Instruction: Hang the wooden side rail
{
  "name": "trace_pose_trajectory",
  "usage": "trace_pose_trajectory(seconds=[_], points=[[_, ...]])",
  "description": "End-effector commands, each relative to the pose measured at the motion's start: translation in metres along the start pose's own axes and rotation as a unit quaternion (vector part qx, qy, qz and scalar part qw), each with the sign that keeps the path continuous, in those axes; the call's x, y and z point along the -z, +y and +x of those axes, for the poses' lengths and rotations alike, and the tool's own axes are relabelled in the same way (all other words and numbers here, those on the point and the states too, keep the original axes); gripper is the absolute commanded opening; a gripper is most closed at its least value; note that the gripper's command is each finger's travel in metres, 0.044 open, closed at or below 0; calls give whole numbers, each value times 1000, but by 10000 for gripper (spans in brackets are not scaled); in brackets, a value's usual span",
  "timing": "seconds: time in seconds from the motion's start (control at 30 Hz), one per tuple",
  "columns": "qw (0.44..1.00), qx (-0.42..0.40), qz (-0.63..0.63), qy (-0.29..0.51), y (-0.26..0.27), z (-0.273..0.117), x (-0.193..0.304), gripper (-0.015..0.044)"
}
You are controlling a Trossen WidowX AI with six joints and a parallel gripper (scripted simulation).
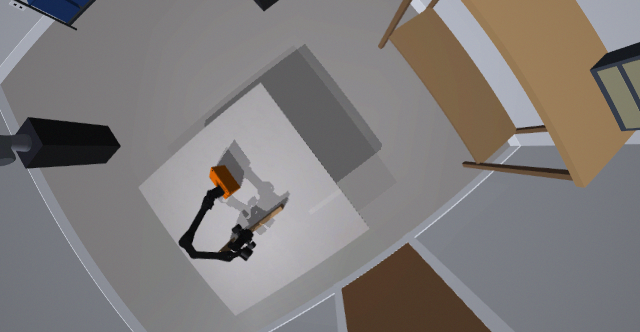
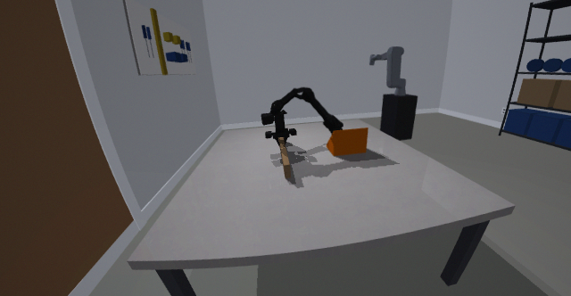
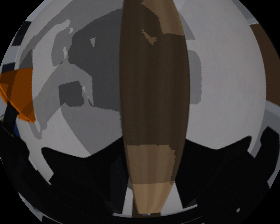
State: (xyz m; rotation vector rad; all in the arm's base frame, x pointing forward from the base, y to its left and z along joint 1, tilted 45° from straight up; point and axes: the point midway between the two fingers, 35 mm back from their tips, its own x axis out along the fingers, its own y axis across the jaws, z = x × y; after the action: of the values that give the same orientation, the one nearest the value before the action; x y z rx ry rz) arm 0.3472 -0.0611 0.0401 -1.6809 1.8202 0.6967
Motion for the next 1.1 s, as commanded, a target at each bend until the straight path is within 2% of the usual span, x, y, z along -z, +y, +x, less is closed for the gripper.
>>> trace_pose_trajectory(seconds=[0.0, 1.07], points=[[1000, 9, 2, -5, -3, -8, -2, 0], [1000, 9, 2, -5, -3, -13, -2, 0]])
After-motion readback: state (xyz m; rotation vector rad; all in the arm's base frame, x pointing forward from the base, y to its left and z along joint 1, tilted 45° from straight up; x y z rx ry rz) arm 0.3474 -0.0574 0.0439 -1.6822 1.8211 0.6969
